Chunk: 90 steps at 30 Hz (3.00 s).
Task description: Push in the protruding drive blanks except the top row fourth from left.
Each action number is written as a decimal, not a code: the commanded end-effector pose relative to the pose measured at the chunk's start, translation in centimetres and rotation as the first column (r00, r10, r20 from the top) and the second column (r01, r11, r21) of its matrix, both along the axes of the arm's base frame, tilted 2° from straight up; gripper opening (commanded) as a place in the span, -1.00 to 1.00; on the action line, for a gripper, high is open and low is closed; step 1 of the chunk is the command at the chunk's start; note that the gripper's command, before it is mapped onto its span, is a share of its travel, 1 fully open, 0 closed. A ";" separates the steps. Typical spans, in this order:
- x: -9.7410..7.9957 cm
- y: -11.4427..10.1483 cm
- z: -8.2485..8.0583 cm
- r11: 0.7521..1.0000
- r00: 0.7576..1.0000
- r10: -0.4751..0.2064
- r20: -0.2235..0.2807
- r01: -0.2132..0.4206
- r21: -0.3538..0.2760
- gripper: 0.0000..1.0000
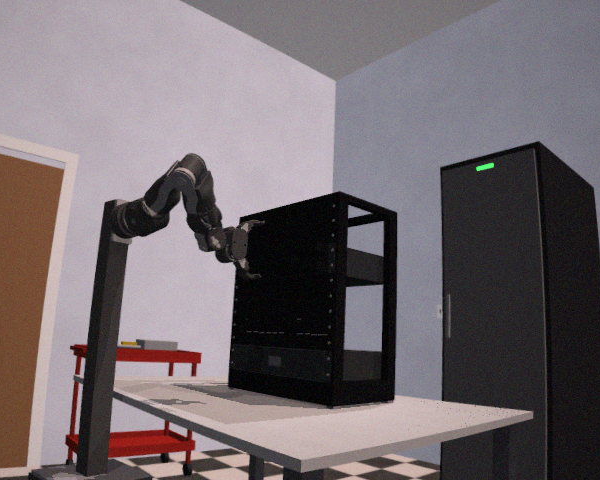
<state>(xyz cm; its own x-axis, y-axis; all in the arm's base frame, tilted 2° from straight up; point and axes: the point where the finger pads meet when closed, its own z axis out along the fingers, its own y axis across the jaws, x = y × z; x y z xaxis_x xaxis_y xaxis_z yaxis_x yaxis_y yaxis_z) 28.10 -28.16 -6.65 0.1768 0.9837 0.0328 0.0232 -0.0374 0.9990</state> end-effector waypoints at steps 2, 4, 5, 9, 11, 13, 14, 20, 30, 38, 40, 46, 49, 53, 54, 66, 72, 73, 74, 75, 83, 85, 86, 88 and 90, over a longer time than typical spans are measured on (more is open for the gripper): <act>0.1 -0.1 0.1 1.000 1.000 0.003 0.003 -0.003 0.002 1.00; 0.6 -0.5 0.2 1.000 1.000 0.003 0.003 -0.003 0.002 1.00; 0.9 -0.8 0.3 1.000 1.000 0.003 0.003 -0.003 0.002 1.00; 2.8 -2.7 0.7 1.000 1.000 0.003 0.003 -0.003 0.002 1.00; 3.9 -3.9 1.0 1.000 1.000 0.003 0.003 -0.003 0.003 1.00; 5.1 -5.1 1.3 1.000 1.000 0.003 0.003 -0.003 0.003 1.00; 5.6 -5.6 1.4 1.000 1.000 0.004 0.003 -0.004 0.003 1.00; 7.2 -7.2 1.8 1.000 1.000 0.004 0.003 -0.004 0.003 1.00; 7.8 -7.8 2.0 1.000 1.000 0.004 0.004 -0.004 0.001 1.00; 7.8 -7.8 2.0 1.000 1.000 0.004 0.004 -0.004 0.001 1.00; 7.8 -7.8 2.0 1.000 1.000 0.004 0.004 -0.004 0.001 1.00; 7.8 -7.8 2.0 1.000 1.000 0.004 0.004 -0.004 0.001 1.00; 7.8 -7.8 2.0 1.000 1.000 0.004 0.004 -0.004 0.001 1.00; 7.8 -7.8 2.0 1.000 1.000 0.004 0.004 -0.004 0.001 1.00; 7.8 -7.8 2.0 1.000 1.000 0.004 0.004 -0.004 0.001 1.00; 7.8 -7.8 2.0 1.000 1.000 0.004 0.004 -0.004 0.001 1.00; 7.8 -7.8 2.0 1.000 1.000 0.004 0.004 -0.004 0.001 1.00; 7.8 -7.8 2.0 1.000 1.000 0.004 0.004 -0.004 0.001 1.00; 7.8 -7.8 2.0 1.000 1.000 0.004 0.004 -0.004 0.001 1.00; 7.8 -7.8 2.0 1.000 1.000 0.004 0.004 -0.004 0.001 1.00; 7.8 -7.8 2.0 1.000 1.000 0.004 0.004 -0.004 0.001 1.00; 7.8 -7.8 2.0 1.000 1.000 0.004 0.004 -0.004 0.001 1.00; 7.8 -7.8 2.0 1.000 1.000 0.004 0.004 -0.004 0.001 1.00; 7.8 -7.8 2.0 1.000 1.000 0.004 0.004 -0.004 0.001 1.00; 7.8 -7.8 2.0 1.000 1.000 0.004 0.004 -0.004 0.001 1.00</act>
<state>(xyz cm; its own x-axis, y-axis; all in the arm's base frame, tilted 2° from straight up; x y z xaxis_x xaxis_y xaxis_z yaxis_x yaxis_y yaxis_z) 35.77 -36.00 -5.00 0.1758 0.9838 0.0343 0.0258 -0.0394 0.9989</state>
